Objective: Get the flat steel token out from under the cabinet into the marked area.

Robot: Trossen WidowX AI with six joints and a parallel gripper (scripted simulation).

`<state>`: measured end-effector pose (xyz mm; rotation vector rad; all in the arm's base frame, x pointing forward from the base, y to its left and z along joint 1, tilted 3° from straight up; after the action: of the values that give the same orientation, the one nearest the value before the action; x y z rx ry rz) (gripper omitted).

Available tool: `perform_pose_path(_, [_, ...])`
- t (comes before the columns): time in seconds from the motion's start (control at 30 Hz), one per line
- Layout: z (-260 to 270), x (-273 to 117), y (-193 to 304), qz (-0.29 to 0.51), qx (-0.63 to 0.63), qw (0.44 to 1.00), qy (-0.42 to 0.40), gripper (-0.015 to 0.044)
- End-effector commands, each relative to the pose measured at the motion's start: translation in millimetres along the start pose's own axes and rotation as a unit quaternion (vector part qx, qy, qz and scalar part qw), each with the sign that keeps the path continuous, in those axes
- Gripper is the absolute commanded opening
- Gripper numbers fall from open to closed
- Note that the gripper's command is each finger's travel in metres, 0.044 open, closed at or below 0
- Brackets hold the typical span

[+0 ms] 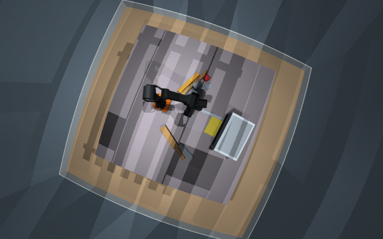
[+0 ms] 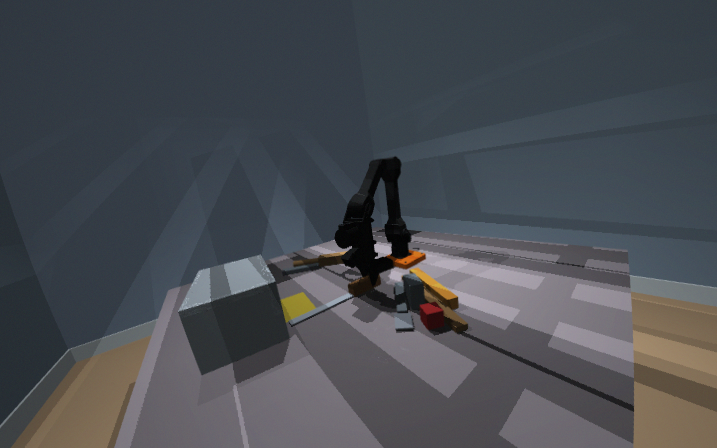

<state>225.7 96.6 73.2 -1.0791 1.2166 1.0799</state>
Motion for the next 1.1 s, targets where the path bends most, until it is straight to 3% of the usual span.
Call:
perform_pose_path(0.0, [0.9, -0.8, 0.1, 0.001, -0.021, 1.0, -0.003, 0.0])
perform_pose_path(1.07, [1.5, -1.7, 0.0, 0.001, -0.148, 0.989, -0.003, 0.0])
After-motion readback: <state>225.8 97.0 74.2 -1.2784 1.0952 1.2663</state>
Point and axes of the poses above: the point midway between the two fingers, 35 mm back from their tips, its own x axis out along the fingers, its own z axis across the jaws, y = z × x, the point moved 4 cm from there along -x, back along the fingers, and after that the axes turned 14 degrees about x, right-handed, at the moved point
